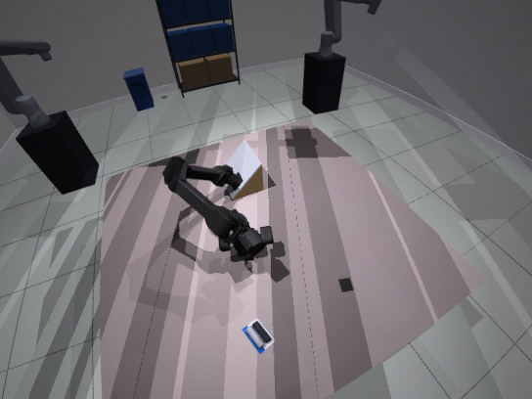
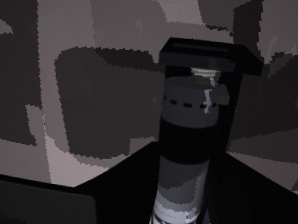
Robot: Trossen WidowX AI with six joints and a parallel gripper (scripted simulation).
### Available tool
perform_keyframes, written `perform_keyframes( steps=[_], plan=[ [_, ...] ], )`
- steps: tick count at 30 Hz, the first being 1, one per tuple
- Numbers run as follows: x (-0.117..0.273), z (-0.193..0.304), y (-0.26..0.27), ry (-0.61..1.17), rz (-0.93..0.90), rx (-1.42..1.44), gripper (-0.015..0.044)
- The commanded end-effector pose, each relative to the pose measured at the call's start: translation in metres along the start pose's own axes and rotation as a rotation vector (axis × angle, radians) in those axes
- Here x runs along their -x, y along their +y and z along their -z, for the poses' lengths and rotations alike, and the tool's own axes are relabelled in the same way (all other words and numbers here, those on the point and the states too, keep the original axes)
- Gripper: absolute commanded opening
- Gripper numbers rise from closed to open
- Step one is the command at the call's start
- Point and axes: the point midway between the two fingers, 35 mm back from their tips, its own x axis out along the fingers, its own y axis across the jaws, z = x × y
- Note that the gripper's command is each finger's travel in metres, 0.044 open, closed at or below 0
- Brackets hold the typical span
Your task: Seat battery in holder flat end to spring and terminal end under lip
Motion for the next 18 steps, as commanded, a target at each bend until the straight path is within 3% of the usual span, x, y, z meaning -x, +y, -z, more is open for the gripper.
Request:
perform_keyframes(
  steps=[1, 18],
  plan=[
    [-0.0008, -0.0020, -0.0014, -0.031, 0.006, -0.002, 0.0065],
    [-0.0027, 0.0018, -0.0029, -0.101, -0.002, 0.001, 0.0065]
  ],
)
